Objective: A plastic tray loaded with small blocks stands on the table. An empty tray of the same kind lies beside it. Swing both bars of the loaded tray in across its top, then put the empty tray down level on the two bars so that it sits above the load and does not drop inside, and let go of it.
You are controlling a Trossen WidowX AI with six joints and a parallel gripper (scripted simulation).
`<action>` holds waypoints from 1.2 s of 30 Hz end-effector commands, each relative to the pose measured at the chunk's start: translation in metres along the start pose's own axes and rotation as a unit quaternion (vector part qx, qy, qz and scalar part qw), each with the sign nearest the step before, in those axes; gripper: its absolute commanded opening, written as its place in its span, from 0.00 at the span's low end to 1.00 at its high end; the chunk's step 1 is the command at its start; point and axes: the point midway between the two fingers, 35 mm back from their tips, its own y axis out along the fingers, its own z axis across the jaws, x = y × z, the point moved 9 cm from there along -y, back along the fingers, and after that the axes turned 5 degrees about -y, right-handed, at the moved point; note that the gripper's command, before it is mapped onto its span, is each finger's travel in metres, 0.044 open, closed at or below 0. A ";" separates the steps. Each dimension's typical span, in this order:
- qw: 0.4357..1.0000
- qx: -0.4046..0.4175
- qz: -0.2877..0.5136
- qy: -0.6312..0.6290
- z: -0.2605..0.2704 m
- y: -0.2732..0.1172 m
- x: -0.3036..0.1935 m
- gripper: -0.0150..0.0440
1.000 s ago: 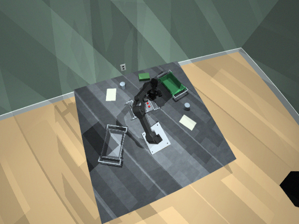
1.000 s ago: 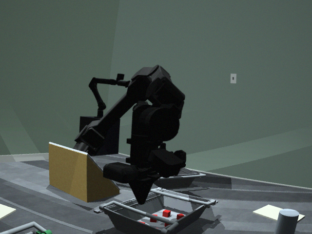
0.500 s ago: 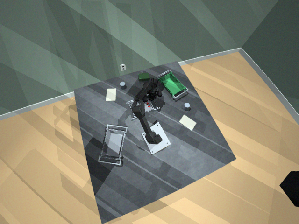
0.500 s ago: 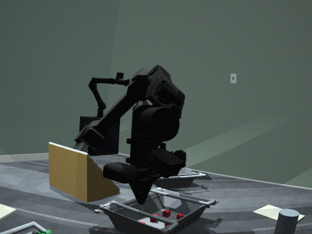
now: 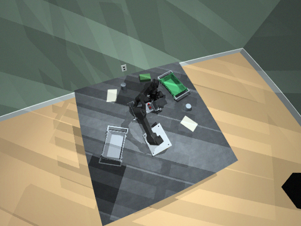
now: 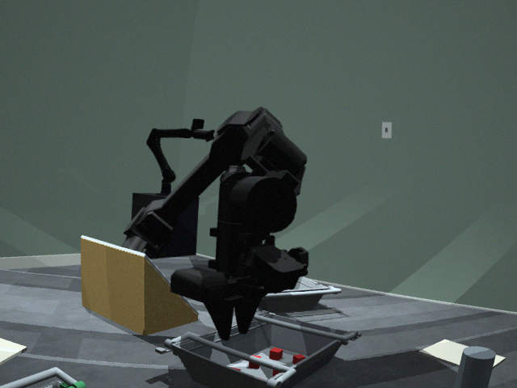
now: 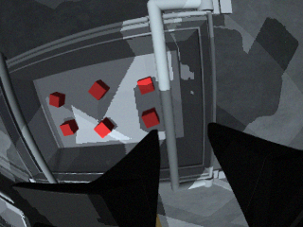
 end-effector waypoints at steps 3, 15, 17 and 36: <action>1.000 -0.004 -0.001 -0.002 -0.001 -0.039 0.002 0.79; 0.974 -0.051 0.034 -0.220 0.124 -0.050 0.023 1.00; 0.953 -0.064 0.044 -0.291 0.164 -0.046 0.020 1.00; 0.500 -0.038 0.032 -0.865 0.420 -0.007 -0.169 1.00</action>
